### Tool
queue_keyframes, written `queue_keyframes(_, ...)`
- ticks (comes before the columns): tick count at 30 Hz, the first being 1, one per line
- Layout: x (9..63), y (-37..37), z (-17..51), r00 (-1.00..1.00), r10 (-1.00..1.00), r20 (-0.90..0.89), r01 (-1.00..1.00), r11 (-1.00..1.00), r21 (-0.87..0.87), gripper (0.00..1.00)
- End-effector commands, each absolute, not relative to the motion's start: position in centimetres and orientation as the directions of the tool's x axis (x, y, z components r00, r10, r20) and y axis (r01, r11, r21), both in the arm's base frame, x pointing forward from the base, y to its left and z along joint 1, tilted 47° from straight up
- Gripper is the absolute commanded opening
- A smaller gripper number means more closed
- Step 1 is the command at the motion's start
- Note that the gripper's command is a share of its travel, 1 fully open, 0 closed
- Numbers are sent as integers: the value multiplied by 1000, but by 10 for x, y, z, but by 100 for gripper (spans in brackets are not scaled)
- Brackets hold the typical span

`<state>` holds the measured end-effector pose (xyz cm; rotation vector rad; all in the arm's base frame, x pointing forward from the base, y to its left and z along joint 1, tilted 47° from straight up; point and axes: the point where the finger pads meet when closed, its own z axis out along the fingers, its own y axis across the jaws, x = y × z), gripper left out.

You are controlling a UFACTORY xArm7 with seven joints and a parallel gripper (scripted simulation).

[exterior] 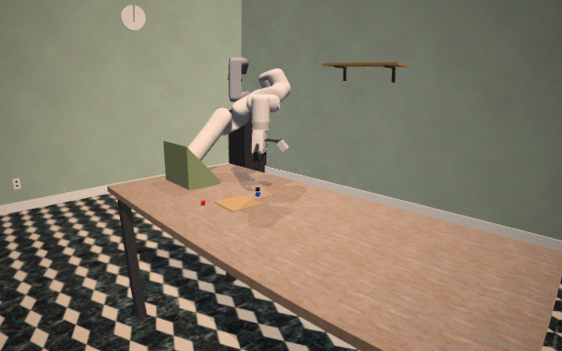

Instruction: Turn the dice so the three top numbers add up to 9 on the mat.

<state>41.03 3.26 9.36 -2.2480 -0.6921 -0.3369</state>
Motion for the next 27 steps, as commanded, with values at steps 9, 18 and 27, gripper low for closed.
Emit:
queue_keyframes(9, 410, 33, 90, 546, 557, 626, 837, -393, -380, 100)
queue_keyframes(18, 408, 35, 87, 336, 633, 697, 941, -252, -225, 100)
queue_keyframes(27, 408, 37, 84, 117, 673, 731, 993, -103, -64, 100)
